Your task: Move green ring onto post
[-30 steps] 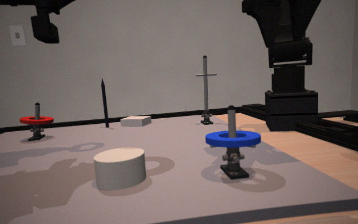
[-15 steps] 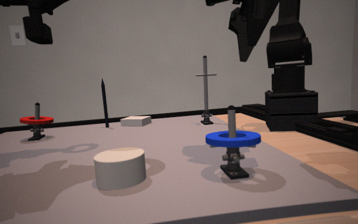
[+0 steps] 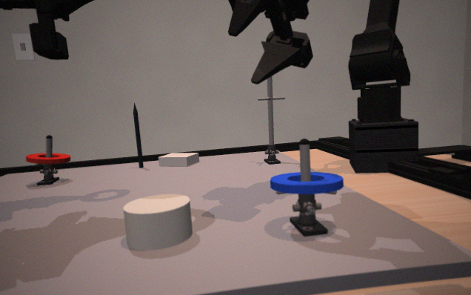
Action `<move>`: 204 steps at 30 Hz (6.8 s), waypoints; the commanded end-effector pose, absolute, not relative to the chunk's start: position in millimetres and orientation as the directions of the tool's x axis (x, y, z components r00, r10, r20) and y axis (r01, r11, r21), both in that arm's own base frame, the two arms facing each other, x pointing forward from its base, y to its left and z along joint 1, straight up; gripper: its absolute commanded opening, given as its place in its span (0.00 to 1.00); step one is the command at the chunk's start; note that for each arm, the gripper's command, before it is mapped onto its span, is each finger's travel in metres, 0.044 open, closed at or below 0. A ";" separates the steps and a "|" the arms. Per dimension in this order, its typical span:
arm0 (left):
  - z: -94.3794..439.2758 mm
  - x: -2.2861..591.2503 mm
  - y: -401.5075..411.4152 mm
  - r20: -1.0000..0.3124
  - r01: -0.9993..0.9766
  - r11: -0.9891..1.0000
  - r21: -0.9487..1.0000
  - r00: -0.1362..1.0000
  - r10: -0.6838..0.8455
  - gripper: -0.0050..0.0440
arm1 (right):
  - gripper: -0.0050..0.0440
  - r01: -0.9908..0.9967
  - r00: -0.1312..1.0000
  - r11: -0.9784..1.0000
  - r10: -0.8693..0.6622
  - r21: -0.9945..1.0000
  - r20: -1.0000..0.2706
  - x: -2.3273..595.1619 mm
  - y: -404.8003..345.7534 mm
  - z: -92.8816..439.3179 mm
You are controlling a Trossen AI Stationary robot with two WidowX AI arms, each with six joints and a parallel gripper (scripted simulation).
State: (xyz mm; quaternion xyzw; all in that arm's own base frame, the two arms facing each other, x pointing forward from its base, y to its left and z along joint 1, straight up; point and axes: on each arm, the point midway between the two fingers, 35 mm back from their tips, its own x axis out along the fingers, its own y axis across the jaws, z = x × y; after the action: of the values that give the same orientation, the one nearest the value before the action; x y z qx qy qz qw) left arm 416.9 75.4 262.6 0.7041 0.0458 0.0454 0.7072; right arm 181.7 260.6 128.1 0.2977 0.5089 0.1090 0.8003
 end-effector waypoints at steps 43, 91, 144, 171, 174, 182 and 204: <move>262.3 416.4 75.4 0.000 0.000 0.000 1.000 0.991 0.131 0.10 | 0.92 0.000 0.935 0.000 0.356 1.000 0.000 299.4 178.5 227.2; 262.3 416.4 75.4 0.000 0.000 0.000 1.000 0.991 0.131 0.10 | 0.33 0.000 0.935 0.000 0.356 1.000 0.000 341.6 193.7 225.3; 262.3 416.4 75.4 0.000 0.000 0.000 1.000 0.991 0.131 0.54 | 0.10 0.000 0.935 0.000 0.356 1.000 0.000 341.6 193.7 225.3; 262.3 337.1 65.0 0.000 0.000 0.000 1.000 0.991 0.131 0.92 | 0.10 0.000 0.935 0.000 0.356 1.000 0.000 341.6 193.7 225.3; 262.3 337.1 65.0 0.000 0.000 0.000 1.000 0.991 0.131 0.92 | 0.10 0.000 0.935 0.000 0.356 1.000 0.000 341.6 193.7 225.3; 235.0 331.8 129.7 -0.245 0.187 0.206 0.961 0.920 0.306 0.92 | 0.10 0.000 0.935 0.000 0.356 1.000 0.000 341.6 193.7 225.3; 171.7 234.7 218.9 -0.776 0.285 0.764 0.579 0.481 0.409 0.92 | 0.10 0.000 0.935 0.000 0.356 1.000 0.000 341.6 193.7 225.3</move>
State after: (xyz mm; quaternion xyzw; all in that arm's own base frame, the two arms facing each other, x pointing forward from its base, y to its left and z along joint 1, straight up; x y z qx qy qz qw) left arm 255.4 205.1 174.7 0.4004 0.4640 0.0249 0.7898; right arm 341.5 193.0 225.0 0.6955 0.1261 0.1261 0.6960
